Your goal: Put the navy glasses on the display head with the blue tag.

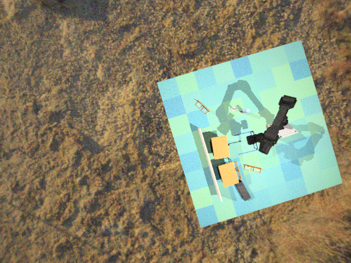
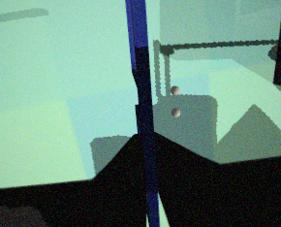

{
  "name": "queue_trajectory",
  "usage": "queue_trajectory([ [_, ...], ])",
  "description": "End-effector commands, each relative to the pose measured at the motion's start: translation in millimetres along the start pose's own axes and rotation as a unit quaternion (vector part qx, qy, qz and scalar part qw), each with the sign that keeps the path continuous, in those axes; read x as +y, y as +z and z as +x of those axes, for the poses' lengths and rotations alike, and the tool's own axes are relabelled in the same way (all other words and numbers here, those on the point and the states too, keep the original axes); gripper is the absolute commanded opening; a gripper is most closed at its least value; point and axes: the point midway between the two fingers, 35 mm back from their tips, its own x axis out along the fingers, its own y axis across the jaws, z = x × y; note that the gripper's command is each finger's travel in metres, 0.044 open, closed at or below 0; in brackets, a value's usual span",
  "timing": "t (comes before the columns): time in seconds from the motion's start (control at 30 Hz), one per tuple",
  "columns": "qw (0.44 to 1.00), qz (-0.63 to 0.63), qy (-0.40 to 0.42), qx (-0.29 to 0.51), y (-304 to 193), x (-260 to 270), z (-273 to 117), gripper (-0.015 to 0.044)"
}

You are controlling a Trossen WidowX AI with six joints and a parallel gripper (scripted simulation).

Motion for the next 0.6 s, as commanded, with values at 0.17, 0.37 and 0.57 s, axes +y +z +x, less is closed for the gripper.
queue_trajectory([
  [0.17, 0.999, 0.03, 0.035, 0.023, 19.0, 0.3, 16.6, 0.0],
  [0.37, 0.999, 0.03, 0.032, 0.022, 16.6, 0.9, 22.8, 0.0],
  [0.57, 0.999, 0.03, 0.028, 0.024, 17.3, 0.8, 27.4, 0.0],
])
